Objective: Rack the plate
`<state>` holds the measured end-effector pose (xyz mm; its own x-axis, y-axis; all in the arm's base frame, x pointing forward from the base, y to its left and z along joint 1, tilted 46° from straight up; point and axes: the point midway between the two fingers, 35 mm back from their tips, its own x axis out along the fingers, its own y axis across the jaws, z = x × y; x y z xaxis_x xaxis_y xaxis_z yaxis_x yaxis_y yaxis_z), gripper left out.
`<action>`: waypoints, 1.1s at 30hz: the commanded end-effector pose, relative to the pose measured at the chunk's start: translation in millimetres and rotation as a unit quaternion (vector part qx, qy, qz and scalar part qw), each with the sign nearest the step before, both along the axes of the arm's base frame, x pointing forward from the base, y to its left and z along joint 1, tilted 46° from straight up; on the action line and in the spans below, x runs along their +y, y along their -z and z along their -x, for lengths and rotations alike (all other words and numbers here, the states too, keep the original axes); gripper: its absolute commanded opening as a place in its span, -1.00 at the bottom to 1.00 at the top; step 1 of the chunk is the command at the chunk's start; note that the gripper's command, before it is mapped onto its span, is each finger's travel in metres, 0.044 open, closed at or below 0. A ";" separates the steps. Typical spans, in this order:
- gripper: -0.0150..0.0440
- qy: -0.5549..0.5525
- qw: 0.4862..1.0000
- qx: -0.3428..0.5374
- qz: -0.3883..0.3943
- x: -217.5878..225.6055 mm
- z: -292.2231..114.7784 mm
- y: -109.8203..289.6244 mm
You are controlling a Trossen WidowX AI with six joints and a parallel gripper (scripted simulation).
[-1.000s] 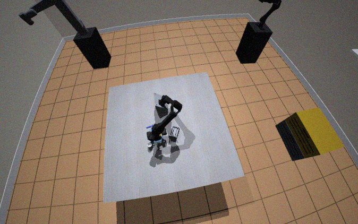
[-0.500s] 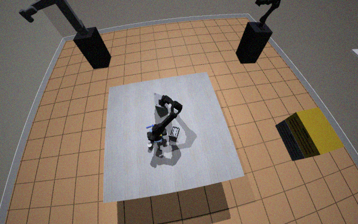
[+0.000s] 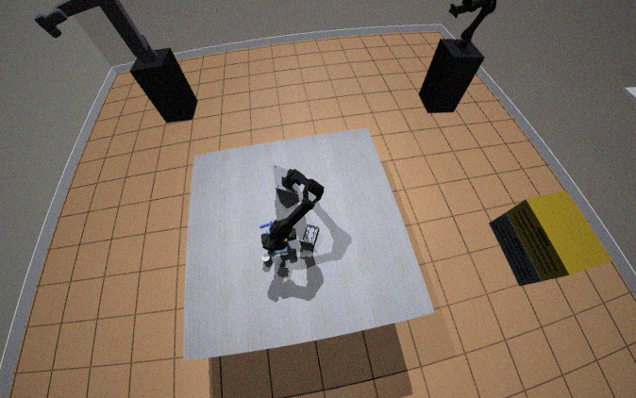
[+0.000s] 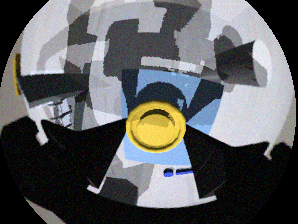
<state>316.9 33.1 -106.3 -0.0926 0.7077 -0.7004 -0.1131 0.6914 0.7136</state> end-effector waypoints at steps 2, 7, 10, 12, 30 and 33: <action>-0.19 0.001 1.000 -0.008 0.006 -19.6 -10.9 -14.1; -0.49 0.002 1.000 -0.008 0.008 -40.6 -17.6 -32.0; -0.49 0.002 1.000 -0.008 0.009 -52.6 -20.5 -42.8; -0.49 0.002 1.000 -0.008 0.009 -60.7 -22.0 -50.2; -0.49 0.001 1.000 -0.007 0.006 -119.6 -29.7 -107.5; -0.49 0.000 1.000 -0.007 0.005 -123.4 -29.8 -111.5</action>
